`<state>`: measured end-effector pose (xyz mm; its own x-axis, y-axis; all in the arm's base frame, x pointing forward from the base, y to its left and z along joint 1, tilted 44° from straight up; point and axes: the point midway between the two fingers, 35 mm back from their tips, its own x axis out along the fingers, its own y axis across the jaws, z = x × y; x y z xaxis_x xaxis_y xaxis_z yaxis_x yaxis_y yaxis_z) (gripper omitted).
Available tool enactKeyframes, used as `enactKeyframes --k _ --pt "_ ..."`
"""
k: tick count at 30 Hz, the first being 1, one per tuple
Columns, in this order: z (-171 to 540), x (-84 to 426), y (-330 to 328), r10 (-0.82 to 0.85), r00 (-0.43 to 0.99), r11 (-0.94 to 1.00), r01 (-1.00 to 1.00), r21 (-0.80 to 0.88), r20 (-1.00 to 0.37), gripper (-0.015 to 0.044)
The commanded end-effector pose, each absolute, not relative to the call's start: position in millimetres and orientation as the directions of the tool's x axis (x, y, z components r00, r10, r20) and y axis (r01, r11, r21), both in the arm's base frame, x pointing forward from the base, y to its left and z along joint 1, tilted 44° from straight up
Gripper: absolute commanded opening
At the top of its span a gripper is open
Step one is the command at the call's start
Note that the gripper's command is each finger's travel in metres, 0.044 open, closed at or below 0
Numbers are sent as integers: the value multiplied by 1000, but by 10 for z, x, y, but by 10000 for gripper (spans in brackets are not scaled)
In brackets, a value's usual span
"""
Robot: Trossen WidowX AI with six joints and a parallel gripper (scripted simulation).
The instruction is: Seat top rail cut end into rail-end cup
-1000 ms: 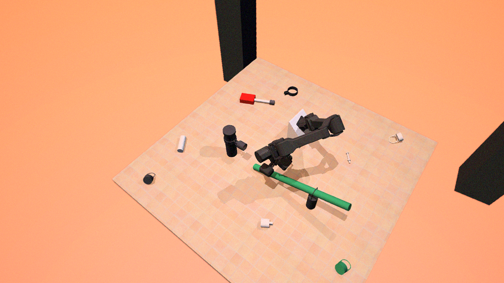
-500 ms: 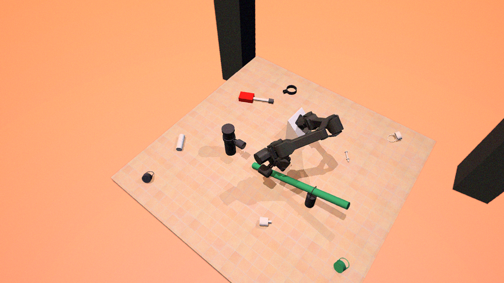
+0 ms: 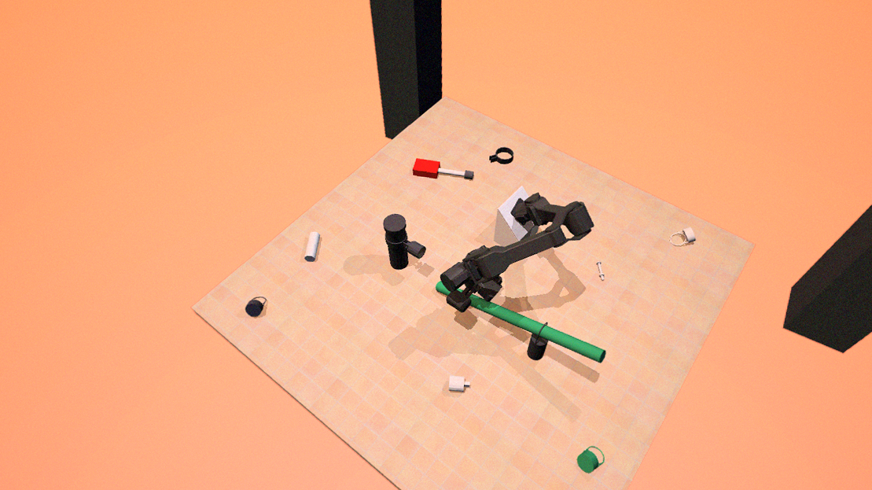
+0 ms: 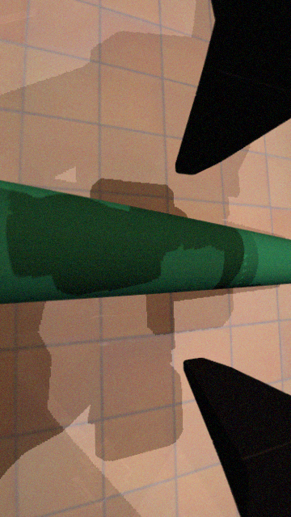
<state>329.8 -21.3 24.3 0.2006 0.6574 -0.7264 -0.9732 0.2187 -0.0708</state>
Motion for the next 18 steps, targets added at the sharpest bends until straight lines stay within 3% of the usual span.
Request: enactKeyframes --k 1,14,18 --pt "166 3284 -152 665 193 224 -973 -54 -721 440" --pt "51 3305 -32 667 193 224 -973 -54 -719 440" --pt "51 3305 -32 667 193 224 -973 -54 -719 335"
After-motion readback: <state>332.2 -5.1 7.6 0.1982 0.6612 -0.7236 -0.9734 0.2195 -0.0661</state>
